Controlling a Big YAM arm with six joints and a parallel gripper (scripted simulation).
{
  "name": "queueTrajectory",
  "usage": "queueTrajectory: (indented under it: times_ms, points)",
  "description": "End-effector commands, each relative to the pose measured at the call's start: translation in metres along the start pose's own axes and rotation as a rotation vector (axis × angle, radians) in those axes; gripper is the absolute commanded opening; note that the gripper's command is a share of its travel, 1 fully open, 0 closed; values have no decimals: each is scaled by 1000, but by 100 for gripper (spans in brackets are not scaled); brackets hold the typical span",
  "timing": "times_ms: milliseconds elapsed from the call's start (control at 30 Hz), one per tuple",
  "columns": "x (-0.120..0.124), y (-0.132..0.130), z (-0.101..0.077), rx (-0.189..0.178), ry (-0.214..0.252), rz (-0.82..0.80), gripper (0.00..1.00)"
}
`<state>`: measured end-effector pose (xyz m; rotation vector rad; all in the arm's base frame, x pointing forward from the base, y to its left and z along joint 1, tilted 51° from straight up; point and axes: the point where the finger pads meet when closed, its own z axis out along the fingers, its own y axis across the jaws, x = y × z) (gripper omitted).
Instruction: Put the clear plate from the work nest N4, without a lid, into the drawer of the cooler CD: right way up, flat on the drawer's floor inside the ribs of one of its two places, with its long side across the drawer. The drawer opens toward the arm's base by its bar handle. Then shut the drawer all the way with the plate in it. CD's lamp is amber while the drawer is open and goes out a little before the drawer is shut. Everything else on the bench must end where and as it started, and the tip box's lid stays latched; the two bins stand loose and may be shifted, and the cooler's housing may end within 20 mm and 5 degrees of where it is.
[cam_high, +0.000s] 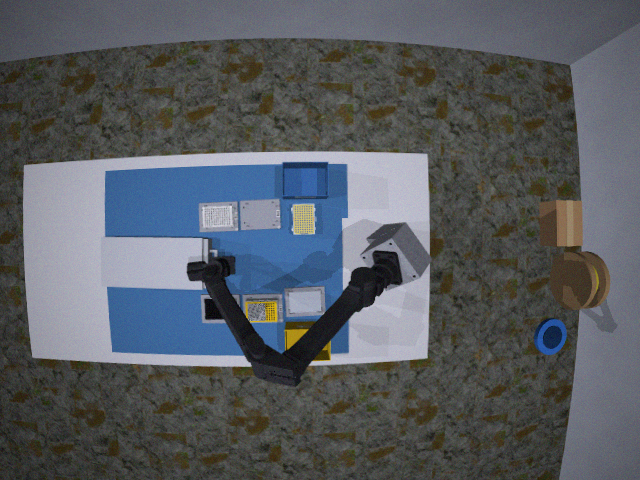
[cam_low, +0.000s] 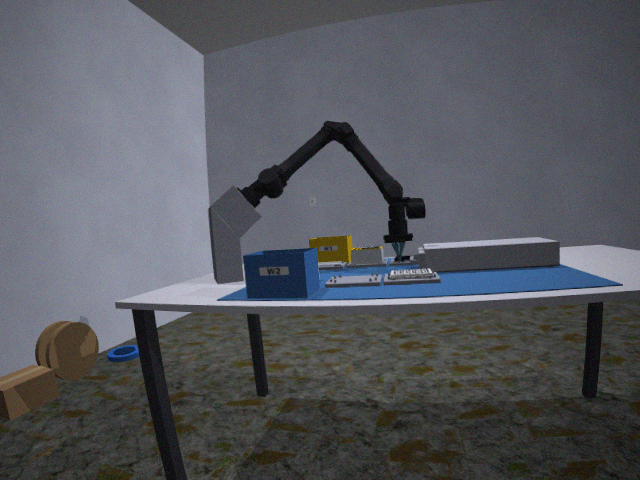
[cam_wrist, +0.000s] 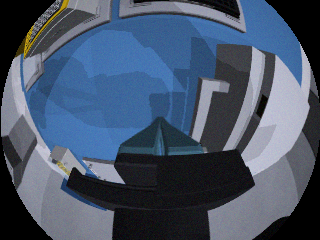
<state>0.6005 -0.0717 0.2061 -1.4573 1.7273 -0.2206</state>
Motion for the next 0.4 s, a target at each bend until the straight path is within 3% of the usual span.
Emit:
queueTrajectory:
  times_ms: [0,367]
  points:
    - [-8,-8,-14,40,-1,-12,0]
    - [-11,-3,-13,37,-4,-15,0]
